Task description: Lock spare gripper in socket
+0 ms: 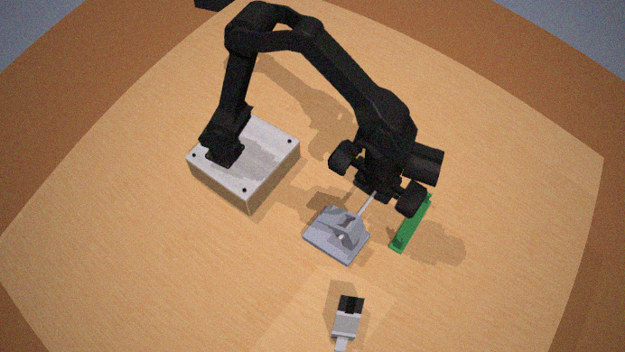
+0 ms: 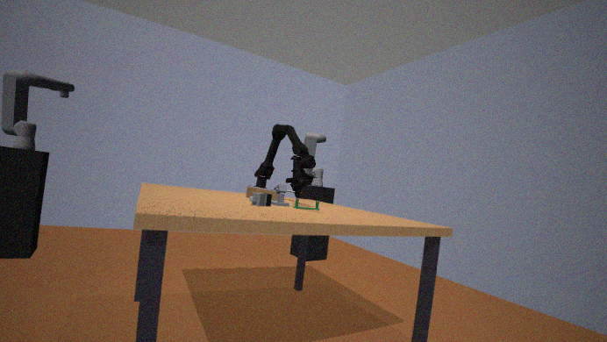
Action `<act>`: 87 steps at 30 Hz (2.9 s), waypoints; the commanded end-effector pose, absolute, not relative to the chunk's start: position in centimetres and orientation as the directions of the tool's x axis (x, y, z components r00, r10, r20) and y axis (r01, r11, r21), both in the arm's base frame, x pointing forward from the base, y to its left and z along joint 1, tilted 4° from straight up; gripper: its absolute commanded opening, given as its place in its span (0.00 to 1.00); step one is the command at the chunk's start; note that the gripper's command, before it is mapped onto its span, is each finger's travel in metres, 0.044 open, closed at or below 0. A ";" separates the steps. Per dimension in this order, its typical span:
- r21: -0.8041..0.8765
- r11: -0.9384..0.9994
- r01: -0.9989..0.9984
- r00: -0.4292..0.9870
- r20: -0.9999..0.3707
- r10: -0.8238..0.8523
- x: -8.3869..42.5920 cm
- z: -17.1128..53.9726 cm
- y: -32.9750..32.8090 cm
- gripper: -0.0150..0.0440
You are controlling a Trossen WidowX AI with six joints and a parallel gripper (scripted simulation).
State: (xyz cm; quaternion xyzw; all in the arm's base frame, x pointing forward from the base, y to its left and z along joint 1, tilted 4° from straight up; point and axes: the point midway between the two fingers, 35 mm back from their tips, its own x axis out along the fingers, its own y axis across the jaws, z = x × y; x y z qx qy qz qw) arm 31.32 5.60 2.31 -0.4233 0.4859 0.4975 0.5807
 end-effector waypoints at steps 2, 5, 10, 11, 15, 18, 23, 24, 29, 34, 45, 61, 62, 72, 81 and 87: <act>-0.009 0.141 -0.990 0.039 -0.977 0.210 31.4 2.7 6.1 0.25; -0.008 0.141 -0.990 0.038 -0.976 0.213 31.4 2.7 6.2 0.25; -0.008 0.140 -0.990 0.038 -0.975 0.218 31.5 2.9 6.5 0.25; -0.008 0.140 -0.990 0.039 -0.975 0.219 31.5 2.9 6.6 0.25; -0.008 0.139 -0.990 0.039 -0.975 0.220 31.6 3.1 6.9 0.25; -0.008 0.139 -0.990 0.039 -0.975 0.220 31.6 3.2 7.1 0.25; -0.008 0.139 -0.990 0.039 -0.975 0.220 31.7 3.2 7.4 0.25; -0.008 0.139 -0.990 0.039 -0.975 0.220 31.7 3.2 7.5 0.25; -0.010 0.139 -0.990 0.041 -0.975 0.219 31.7 3.2 7.9 0.25; -0.010 0.139 -0.990 0.041 -0.975 0.218 31.8 3.2 8.3 0.25; -0.010 0.140 -0.990 0.041 -0.975 0.216 32.0 3.3 9.2 0.25; -0.011 0.140 -0.990 0.041 -0.976 0.214 32.1 3.6 10.7 0.25; -0.011 0.140 -0.990 0.041 -0.976 0.214 32.2 3.6 10.8 0.25; -0.011 0.141 -0.990 0.041 -0.976 0.212 32.3 4.0 11.6 0.25; -0.013 0.141 -0.990 0.043 -0.977 0.211 32.4 4.2 12.4 0.25; -0.013 0.141 -0.990 0.043 -0.977 0.210 32.5 4.4 13.0 0.25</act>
